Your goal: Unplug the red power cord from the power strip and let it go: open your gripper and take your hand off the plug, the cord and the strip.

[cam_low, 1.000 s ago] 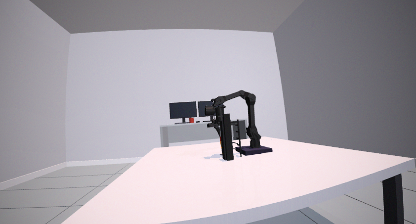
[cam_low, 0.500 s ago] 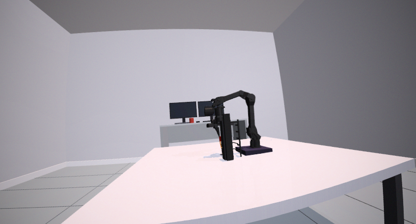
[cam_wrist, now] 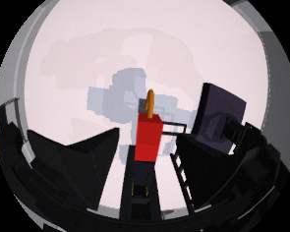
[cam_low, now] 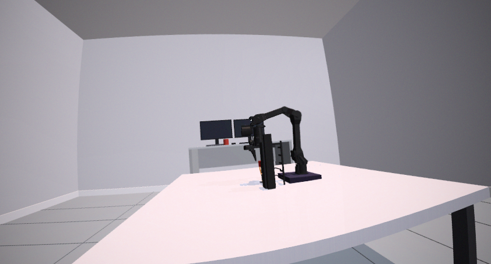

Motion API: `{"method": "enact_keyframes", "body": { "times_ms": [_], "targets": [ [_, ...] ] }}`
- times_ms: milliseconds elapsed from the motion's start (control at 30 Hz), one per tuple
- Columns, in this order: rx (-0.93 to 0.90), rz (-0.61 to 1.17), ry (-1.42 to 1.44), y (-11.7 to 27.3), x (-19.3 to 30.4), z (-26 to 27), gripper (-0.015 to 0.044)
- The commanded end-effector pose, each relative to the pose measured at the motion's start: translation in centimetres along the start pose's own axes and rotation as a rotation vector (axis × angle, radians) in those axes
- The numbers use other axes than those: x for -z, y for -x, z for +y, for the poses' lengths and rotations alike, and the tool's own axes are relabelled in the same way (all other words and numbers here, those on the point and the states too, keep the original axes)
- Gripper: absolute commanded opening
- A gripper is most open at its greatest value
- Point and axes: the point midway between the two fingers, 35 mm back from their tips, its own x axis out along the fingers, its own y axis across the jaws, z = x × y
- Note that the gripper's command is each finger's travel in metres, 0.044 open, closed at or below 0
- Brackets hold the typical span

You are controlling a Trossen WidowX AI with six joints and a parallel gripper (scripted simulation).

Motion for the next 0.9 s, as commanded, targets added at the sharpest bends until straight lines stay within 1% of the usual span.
{"method": "enact_keyframes", "body": {
  "times_ms": [0, 67, 233, 867],
  "targets": [
    [0.001, -0.003, -0.003, 0.0, -0.6, 0.0, 0.0394],
    [0.0, -0.004, -0.003, 0.3, -1.8, 0.1, 0.044],
    [0.001, -0.007, -0.003, 1.1, -5.8, -0.1, 0.044],
    [0.001, -0.007, -0.003, 1.2, -6.0, -0.1, 0.044]
  ]
}}
